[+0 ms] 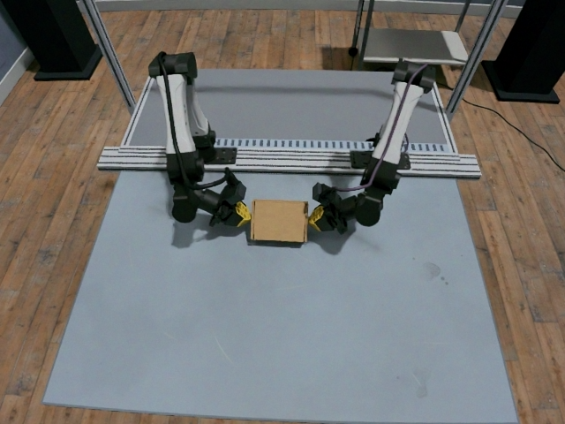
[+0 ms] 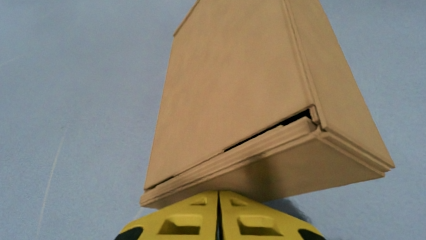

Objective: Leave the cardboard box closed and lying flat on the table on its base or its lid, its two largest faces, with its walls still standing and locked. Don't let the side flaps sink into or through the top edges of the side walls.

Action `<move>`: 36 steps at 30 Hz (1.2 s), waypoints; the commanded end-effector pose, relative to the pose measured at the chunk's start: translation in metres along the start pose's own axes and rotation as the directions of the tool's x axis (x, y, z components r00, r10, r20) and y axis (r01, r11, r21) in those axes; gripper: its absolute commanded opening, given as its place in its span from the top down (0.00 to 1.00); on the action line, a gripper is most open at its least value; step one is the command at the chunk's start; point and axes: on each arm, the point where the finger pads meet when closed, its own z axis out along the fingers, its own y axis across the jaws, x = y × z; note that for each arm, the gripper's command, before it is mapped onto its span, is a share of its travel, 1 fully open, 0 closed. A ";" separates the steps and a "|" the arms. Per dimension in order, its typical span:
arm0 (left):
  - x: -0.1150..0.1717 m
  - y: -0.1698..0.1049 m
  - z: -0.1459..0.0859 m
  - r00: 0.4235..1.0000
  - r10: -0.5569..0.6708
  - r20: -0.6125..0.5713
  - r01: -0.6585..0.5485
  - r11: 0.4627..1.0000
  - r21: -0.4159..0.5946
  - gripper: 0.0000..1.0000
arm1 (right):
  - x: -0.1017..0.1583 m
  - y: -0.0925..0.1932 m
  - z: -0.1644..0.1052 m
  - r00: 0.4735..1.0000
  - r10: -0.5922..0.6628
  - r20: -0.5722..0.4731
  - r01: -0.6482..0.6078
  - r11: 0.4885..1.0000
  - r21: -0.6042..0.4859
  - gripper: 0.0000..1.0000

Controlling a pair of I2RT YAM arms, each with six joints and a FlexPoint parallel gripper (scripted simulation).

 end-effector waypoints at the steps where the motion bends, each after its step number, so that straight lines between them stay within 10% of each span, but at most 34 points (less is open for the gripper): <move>1: -0.018 -0.001 0.002 0.996 0.080 0.042 -0.080 0.997 -0.014 1.00 | -0.013 0.001 0.004 0.997 -0.072 0.030 0.071 0.997 0.009 1.00; 36: -0.018 0.003 0.002 0.978 0.208 0.036 -0.204 0.975 -0.092 1.00 | -0.011 -0.003 0.005 0.980 -0.196 0.023 0.194 0.978 0.083 1.00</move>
